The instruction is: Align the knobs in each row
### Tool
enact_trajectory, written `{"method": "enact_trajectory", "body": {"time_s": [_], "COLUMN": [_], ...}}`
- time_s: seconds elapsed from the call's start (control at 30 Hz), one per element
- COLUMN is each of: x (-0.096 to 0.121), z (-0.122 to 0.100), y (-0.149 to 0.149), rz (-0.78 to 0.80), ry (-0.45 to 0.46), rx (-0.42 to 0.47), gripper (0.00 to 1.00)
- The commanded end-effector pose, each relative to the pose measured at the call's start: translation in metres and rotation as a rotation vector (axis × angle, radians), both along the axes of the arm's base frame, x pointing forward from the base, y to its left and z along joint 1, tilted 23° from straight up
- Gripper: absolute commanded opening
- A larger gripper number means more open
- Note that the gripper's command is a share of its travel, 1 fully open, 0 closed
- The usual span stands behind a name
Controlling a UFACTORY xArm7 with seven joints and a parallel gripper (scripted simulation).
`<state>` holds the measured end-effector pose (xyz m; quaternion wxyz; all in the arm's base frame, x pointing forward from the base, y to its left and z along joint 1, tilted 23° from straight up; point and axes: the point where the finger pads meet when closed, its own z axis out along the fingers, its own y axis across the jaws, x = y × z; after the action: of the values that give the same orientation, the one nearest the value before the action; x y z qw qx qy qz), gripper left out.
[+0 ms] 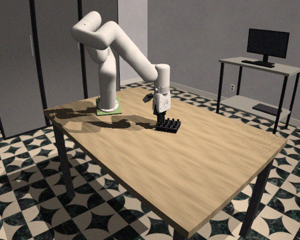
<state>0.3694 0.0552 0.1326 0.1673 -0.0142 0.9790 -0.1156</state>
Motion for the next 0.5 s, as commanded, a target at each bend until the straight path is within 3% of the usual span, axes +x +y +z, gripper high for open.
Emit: {"method": "enact_trajectory", "body": {"time_s": [0.0,0.47], "x": [0.0008,0.0008], "z": [0.001,0.001], "y": [0.0006,0.0006], "rz": [-0.022,-0.296], "ry": [-0.009,-0.075], "rx": [0.009,0.108], "gripper": [0.08,0.08]}}
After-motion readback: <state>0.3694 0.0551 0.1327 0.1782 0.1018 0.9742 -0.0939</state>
